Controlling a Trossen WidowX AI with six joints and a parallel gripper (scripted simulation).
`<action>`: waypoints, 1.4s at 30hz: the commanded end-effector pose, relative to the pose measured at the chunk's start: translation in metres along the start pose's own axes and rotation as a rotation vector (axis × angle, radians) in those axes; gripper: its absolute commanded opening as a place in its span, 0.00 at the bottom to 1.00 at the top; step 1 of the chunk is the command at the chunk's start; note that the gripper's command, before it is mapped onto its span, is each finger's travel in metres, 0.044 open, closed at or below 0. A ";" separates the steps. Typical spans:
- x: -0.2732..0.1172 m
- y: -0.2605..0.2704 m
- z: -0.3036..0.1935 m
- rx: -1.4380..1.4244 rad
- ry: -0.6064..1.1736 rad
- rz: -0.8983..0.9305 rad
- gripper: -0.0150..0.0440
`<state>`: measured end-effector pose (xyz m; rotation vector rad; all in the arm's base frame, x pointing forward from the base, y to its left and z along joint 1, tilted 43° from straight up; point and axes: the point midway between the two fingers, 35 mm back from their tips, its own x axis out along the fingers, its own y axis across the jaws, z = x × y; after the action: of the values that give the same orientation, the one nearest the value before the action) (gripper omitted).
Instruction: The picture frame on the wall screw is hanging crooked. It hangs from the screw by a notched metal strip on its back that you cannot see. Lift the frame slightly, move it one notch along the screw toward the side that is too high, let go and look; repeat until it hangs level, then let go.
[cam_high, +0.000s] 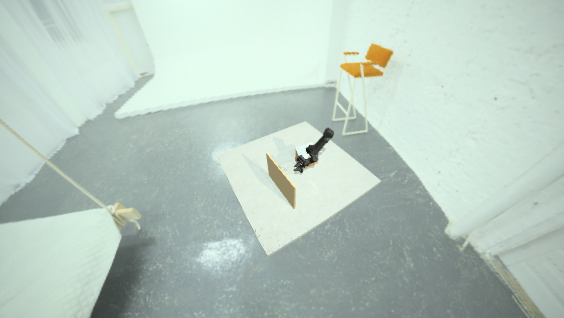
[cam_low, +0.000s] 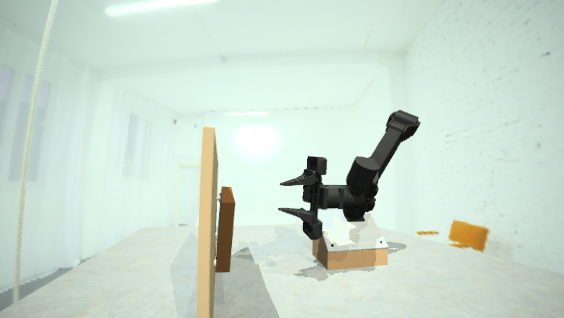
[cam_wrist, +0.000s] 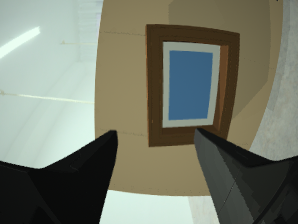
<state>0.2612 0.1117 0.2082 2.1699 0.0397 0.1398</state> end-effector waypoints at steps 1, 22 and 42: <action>0.016 0.000 -0.004 0.004 0.003 -0.003 0.69; 0.077 -0.001 0.000 0.003 0.004 -0.001 0.69; 0.098 -0.001 -0.001 0.003 0.005 -0.001 0.69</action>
<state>0.3517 0.1193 0.2163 2.1665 0.0368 0.1414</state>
